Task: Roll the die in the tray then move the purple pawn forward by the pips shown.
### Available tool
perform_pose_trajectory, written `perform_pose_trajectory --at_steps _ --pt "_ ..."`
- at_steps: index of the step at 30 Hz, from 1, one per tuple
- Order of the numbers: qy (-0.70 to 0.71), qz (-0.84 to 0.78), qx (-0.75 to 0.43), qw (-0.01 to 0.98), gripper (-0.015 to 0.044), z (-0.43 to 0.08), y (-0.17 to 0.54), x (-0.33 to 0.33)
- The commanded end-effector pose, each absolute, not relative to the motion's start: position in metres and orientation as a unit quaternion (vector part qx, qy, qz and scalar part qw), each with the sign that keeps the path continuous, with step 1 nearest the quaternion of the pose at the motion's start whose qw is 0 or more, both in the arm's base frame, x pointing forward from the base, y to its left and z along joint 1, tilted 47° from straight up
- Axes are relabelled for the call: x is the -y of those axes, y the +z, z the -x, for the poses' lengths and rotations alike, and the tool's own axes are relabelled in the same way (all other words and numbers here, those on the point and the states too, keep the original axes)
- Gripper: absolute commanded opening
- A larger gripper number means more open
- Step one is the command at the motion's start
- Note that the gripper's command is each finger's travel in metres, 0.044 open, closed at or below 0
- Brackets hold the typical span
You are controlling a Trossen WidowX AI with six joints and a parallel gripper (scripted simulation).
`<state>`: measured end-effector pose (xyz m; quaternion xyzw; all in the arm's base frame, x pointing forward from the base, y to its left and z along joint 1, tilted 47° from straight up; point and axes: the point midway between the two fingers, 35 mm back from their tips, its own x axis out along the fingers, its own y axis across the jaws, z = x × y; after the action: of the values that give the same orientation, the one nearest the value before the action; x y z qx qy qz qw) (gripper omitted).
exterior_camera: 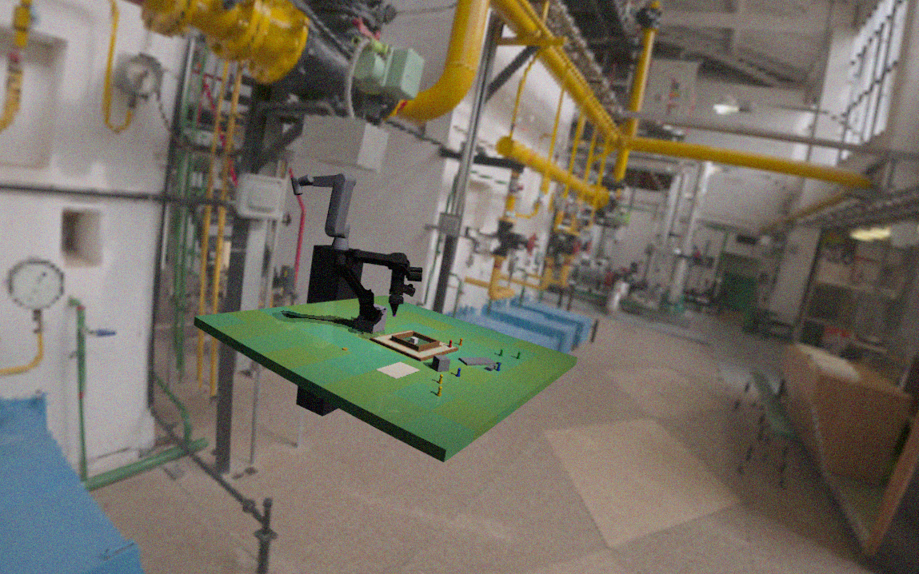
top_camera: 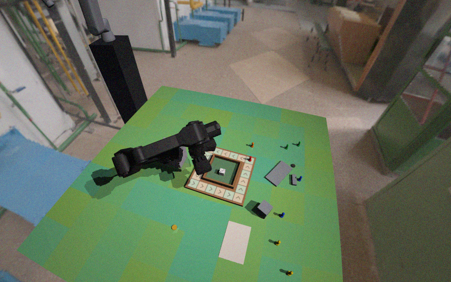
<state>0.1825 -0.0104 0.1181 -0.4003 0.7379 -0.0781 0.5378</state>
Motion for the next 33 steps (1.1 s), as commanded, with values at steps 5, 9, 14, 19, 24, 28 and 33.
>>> perform_pose_trajectory --at_steps 5,9,14,19,24,28,33 --pt "-0.09 0.396 -0.737 0.541 0.0 -0.205 0.115 0.035" --pt "-0.099 0.393 -0.738 0.54 0.0 -0.214 0.113 0.049" --pt "-0.112 0.39 -0.74 0.537 0.0 -0.224 0.112 0.07" --pt "-0.125 0.389 -0.743 0.531 0.0 -0.231 0.111 0.091" --pt "-0.127 0.389 -0.743 0.53 0.0 -0.232 0.109 0.095" --pt "-0.126 0.389 -0.743 0.53 0.0 -0.23 0.101 0.104" --pt "-0.127 0.389 -0.743 0.53 0.0 -0.227 0.087 0.118"
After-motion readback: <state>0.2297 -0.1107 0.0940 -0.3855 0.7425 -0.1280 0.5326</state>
